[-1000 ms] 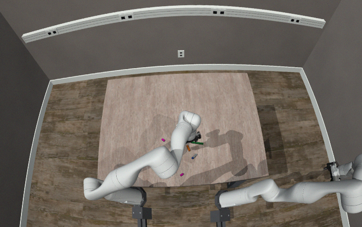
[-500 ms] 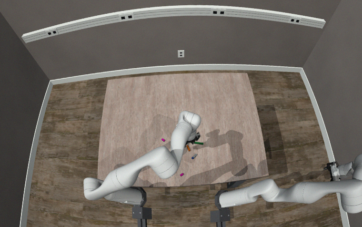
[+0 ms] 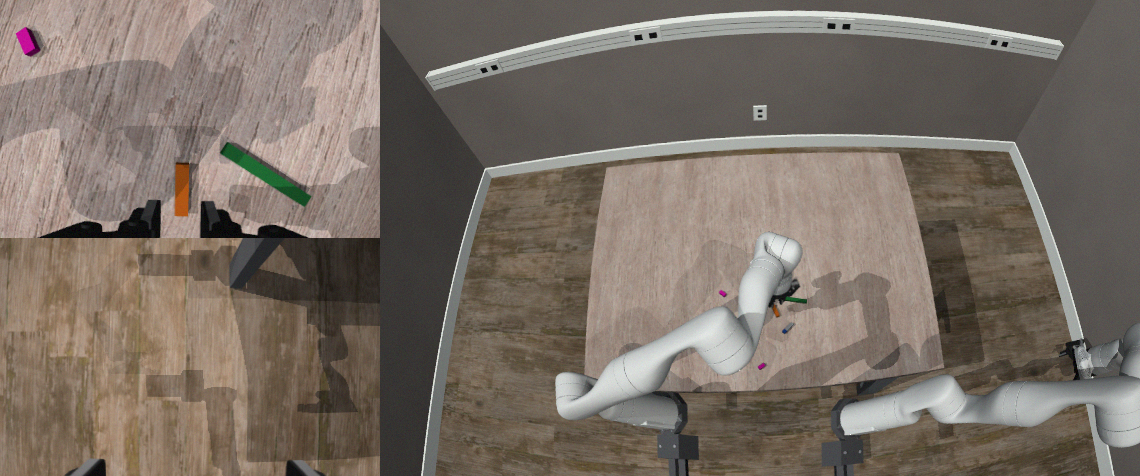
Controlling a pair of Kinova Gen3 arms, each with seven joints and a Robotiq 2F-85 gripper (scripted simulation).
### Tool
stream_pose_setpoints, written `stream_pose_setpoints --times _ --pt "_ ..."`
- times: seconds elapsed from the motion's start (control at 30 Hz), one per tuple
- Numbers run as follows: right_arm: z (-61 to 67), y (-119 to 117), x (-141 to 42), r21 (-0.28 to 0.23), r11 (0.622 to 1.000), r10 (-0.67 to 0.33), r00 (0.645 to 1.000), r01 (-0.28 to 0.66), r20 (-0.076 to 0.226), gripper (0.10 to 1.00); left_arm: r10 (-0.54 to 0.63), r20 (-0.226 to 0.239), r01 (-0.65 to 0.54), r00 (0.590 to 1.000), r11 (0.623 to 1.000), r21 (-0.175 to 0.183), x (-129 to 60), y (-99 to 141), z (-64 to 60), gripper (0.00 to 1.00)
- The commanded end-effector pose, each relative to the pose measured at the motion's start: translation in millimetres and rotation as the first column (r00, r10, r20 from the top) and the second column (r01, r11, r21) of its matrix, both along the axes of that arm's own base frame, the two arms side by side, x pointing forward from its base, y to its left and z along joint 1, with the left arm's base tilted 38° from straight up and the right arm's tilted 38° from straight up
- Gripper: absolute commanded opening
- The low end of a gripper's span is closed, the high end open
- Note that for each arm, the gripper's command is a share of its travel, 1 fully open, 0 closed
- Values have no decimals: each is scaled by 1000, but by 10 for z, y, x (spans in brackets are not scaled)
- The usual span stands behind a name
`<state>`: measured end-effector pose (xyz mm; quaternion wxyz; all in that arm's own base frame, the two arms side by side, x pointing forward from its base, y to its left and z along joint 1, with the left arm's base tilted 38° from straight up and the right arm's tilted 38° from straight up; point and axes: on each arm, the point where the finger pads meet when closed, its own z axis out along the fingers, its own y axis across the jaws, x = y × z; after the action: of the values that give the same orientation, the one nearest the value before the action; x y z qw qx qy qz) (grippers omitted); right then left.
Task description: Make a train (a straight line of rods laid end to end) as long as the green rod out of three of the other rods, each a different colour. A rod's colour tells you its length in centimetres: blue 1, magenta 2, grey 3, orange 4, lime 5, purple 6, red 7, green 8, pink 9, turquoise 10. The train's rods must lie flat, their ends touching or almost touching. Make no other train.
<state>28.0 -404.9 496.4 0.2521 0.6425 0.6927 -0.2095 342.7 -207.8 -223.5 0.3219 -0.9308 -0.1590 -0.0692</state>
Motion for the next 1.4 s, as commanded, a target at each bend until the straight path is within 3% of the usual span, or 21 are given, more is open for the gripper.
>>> stream_pose_setpoints --times 0.0,0.6,1.37 --pt "6 1 0 -1 1000 0 1000 0 1 1000 -1 1 1 1000 1000 -2 4 -13 6 317" --pt "6 1 0 -1 1000 0 1000 0 1 1000 -1 1 1 1000 1000 -2 5 20 -36 317" --pt "6 1 0 -1 1000 0 1000 0 1 1000 -1 1 1 1000 1000 -2 14 201 -270 317"
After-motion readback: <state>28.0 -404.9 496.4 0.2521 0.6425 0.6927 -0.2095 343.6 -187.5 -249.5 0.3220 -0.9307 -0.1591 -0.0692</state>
